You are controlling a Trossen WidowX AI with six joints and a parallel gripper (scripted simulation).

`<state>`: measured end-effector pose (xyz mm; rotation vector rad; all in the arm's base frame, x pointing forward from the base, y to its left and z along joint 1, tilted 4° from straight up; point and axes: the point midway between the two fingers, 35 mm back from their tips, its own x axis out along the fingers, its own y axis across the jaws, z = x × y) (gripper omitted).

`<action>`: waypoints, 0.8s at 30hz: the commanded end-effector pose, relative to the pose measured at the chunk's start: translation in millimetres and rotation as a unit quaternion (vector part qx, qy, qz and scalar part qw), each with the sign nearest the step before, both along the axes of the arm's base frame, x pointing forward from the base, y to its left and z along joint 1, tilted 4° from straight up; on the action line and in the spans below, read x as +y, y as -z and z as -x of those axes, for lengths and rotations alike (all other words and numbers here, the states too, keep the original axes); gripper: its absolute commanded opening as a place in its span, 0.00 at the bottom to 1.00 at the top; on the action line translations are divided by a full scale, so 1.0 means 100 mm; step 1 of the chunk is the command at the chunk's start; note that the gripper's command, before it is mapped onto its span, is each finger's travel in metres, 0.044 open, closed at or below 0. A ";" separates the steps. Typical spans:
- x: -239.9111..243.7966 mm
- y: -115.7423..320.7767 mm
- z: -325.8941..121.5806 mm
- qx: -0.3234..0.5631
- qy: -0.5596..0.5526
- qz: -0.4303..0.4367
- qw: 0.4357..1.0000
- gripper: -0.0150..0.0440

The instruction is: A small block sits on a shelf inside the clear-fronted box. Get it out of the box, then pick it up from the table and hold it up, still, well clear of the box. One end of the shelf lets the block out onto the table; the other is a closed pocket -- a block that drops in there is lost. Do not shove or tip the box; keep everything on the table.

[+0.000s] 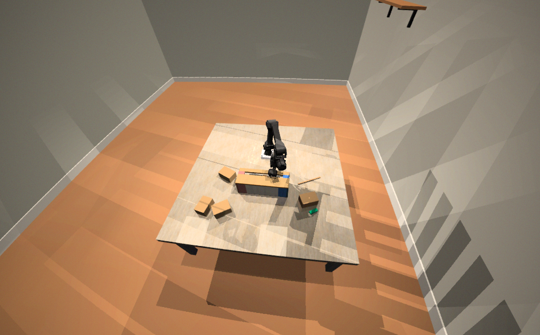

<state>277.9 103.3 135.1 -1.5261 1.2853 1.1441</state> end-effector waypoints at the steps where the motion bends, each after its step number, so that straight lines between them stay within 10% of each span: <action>1: 0.01 0.07 0.00 -0.001 0.003 -0.001 1.000 0.93; 24: -0.10 0.26 0.00 0.001 0.000 0.001 1.000 0.93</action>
